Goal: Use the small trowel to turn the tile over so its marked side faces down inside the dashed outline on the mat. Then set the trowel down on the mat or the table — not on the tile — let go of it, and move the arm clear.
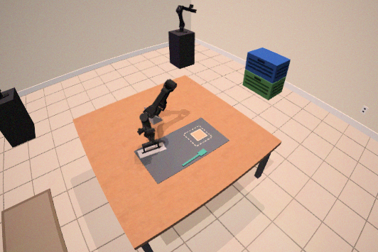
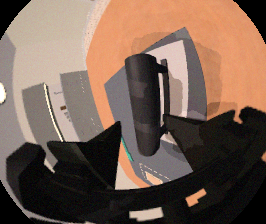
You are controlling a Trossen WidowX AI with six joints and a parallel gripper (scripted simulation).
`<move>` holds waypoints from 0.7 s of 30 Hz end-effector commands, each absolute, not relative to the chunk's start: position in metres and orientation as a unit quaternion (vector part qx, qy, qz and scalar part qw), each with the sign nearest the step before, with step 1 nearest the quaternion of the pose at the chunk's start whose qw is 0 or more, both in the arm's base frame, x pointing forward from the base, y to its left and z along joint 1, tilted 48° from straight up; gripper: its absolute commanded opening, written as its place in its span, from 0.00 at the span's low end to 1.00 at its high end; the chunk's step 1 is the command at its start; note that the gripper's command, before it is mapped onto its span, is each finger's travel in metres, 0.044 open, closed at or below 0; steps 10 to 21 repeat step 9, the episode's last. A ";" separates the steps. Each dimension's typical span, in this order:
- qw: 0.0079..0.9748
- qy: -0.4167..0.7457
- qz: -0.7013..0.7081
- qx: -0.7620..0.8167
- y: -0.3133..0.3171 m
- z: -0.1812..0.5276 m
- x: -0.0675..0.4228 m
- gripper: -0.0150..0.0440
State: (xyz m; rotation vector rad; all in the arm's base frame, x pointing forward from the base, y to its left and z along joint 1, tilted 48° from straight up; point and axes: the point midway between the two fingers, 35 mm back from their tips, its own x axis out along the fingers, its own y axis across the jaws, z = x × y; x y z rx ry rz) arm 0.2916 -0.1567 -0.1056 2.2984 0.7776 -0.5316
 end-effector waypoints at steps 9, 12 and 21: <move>0.321 0.297 -0.199 0.877 -0.167 -0.086 0.264 0.76; 0.321 0.297 -0.199 0.877 -0.167 -0.086 0.264 0.76; 0.321 0.297 -0.199 0.877 -0.167 -0.086 0.264 0.76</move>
